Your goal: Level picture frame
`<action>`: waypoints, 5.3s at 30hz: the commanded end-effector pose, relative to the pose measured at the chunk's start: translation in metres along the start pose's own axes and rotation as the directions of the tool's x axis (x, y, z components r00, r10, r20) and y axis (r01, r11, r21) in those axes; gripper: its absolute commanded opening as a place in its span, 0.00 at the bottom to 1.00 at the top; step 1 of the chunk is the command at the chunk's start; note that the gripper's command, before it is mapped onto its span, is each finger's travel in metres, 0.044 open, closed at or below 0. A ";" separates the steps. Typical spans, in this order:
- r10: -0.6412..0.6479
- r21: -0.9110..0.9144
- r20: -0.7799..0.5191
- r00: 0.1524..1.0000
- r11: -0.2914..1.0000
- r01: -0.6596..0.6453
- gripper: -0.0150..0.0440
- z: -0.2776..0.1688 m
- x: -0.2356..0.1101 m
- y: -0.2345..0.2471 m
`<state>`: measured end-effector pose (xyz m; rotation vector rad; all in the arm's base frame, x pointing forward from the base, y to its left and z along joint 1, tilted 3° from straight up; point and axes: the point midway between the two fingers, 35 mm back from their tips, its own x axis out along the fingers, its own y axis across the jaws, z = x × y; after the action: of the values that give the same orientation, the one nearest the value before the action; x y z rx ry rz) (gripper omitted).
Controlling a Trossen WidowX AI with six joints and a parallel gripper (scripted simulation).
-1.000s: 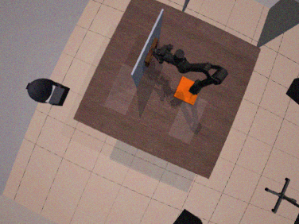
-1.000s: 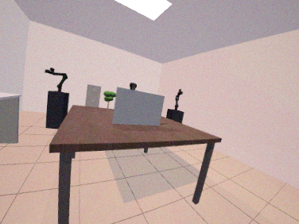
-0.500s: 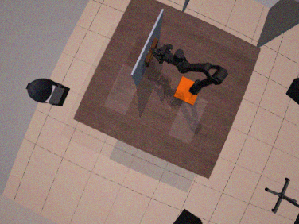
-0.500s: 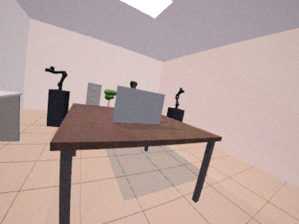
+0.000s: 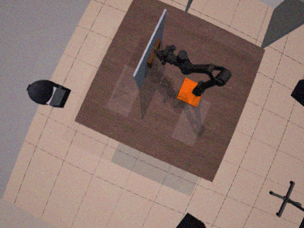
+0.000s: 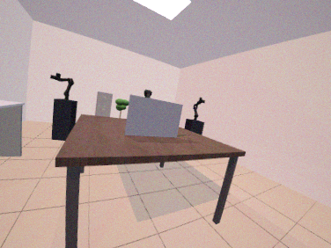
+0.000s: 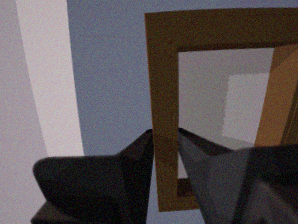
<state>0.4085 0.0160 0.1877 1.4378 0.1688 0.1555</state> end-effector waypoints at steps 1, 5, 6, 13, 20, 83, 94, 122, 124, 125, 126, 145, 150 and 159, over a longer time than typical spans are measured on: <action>0.000 0.003 0.004 1.000 1.000 0.000 0.33 0.001 0.000 0.000; 0.000 0.003 0.004 1.000 1.000 0.000 0.25 0.001 0.000 0.000; 0.000 0.003 0.004 1.000 1.000 0.000 0.25 0.001 0.000 0.000; 0.000 0.003 0.004 1.000 1.000 0.000 0.25 0.000 0.000 0.000; 0.000 0.003 0.004 1.000 1.000 0.000 0.25 0.000 0.000 0.003; 0.000 0.003 0.004 1.000 1.000 0.000 0.25 0.002 0.000 0.010; 0.000 0.003 0.004 1.000 1.000 0.000 0.25 0.006 0.000 0.010; 0.000 0.003 0.004 1.000 1.000 0.000 0.25 0.006 0.000 0.010; 0.000 0.003 0.004 1.000 1.000 0.000 0.25 0.006 0.000 0.009; 0.000 0.003 0.004 1.000 1.000 0.000 0.25 0.006 0.000 0.009; 0.000 0.003 0.004 1.000 1.000 0.000 0.25 0.006 0.000 0.009; 0.000 0.003 0.004 1.000 1.000 0.000 0.25 0.007 0.000 0.002; -0.006 0.002 0.009 1.000 1.000 0.006 0.25 0.007 0.000 0.002; -0.007 0.008 0.008 1.000 1.000 0.007 0.25 0.007 0.000 0.001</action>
<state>0.4102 0.0091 0.1899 1.4408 0.1678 0.1432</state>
